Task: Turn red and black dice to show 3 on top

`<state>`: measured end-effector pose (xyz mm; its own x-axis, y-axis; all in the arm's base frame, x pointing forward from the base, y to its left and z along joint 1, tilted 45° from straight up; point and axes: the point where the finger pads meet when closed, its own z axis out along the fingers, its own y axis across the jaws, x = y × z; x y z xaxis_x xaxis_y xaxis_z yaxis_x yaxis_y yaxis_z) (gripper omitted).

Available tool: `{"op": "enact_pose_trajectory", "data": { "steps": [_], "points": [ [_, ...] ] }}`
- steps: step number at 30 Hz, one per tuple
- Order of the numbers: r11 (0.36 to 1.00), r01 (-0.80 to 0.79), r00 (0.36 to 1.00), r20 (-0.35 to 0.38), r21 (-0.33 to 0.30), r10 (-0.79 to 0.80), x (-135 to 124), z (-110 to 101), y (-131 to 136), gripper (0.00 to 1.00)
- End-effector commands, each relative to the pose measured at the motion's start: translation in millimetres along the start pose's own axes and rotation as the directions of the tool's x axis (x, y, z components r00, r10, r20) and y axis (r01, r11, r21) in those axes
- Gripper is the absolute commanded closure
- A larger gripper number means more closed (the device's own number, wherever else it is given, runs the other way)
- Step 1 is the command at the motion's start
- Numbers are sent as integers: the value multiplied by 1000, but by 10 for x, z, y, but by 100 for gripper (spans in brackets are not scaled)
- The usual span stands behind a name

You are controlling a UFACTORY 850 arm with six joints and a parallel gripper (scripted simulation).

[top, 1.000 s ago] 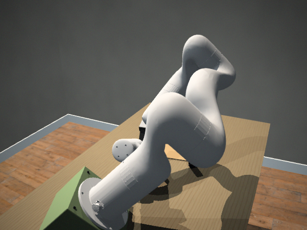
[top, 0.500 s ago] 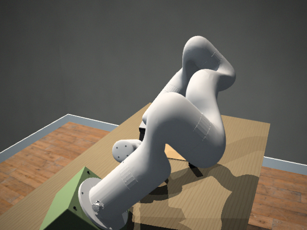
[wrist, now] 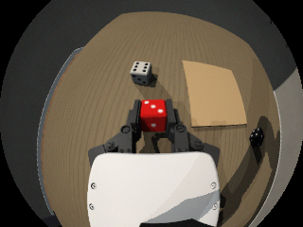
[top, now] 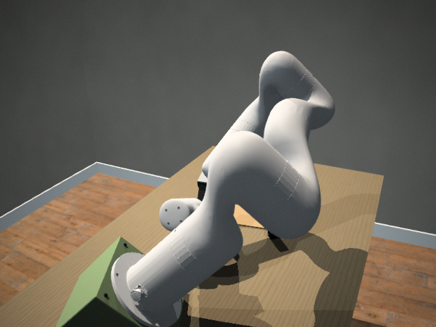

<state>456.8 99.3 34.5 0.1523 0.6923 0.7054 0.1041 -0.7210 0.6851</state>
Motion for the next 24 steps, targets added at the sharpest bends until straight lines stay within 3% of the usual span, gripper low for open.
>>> {"op": "enact_pose_trajectory", "data": {
  "steps": [1,24],
  "points": [
    [1000,0,1000,-1,0,0,5,0,0,73],
    [1000,0,1000,-1,0,0,-52,30,-1,73]
  ]
}}
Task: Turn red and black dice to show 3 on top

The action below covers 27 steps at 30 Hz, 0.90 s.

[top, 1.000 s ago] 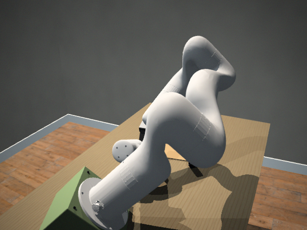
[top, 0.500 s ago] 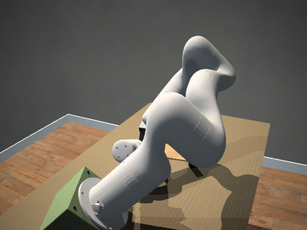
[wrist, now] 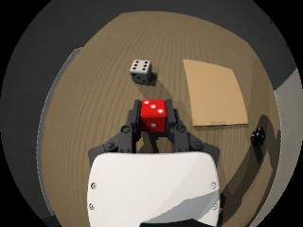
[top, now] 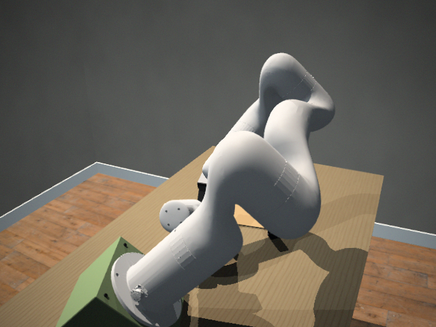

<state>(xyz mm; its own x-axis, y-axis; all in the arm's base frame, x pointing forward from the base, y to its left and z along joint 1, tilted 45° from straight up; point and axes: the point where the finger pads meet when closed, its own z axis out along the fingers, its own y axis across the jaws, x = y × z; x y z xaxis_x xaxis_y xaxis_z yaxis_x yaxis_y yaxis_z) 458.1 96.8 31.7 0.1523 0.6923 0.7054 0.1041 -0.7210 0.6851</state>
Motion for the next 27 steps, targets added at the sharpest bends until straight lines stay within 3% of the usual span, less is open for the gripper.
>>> {"op": "enact_pose_trajectory", "data": {
  "steps": [1,27],
  "points": [
    [1000,0,1000,-1,0,0,-24,15,-1,73],
    [1000,0,1000,-1,0,0,-67,38,-1,73]
  ]
}}
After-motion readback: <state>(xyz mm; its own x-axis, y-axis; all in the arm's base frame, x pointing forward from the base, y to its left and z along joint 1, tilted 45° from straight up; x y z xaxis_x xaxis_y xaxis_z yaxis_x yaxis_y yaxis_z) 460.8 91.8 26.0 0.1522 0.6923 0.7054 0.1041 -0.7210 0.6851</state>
